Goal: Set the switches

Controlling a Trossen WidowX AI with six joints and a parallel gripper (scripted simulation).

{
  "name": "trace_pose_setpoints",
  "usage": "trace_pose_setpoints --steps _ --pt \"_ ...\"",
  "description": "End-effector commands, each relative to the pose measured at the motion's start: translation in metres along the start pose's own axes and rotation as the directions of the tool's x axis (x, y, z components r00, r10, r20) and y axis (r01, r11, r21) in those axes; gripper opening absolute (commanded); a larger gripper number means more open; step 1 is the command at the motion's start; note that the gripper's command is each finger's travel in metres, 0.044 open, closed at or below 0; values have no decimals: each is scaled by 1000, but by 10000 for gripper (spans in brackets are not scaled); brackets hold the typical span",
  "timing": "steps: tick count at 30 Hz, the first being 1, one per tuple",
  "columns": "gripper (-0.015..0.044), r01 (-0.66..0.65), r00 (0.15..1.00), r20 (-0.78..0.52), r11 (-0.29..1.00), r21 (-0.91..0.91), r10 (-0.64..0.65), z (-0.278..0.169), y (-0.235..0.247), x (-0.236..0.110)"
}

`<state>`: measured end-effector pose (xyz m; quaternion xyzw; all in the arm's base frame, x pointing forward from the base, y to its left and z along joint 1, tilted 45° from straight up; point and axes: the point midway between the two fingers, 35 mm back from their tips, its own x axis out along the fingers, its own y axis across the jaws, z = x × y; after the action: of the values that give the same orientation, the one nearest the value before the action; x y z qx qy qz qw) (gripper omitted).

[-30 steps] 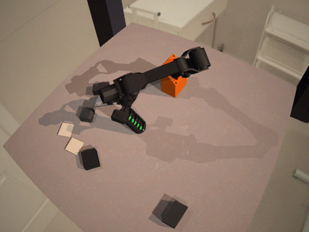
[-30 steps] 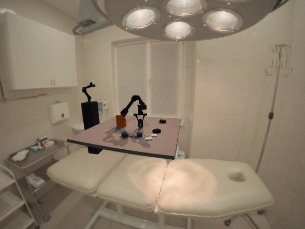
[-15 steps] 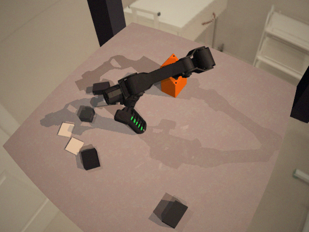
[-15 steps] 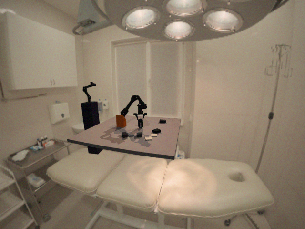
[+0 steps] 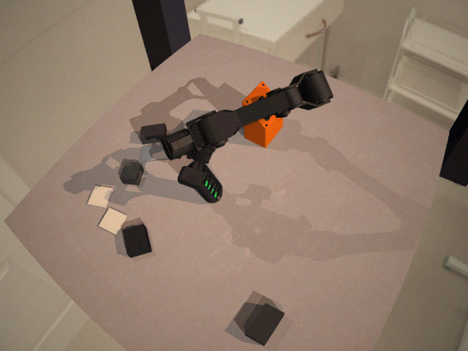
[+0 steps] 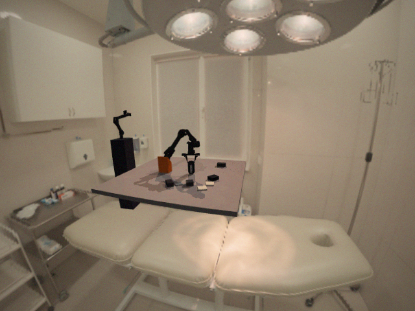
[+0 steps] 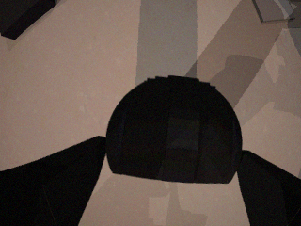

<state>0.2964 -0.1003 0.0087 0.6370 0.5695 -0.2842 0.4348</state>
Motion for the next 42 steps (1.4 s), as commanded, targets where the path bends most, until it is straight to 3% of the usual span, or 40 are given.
trace_pose_setpoints --steps 1,42 --pt "336 -2 1000 2 1000 2 2 -7 0 -1" --pt "336 -1 997 -74 1000 2 1 -38 0 -11"
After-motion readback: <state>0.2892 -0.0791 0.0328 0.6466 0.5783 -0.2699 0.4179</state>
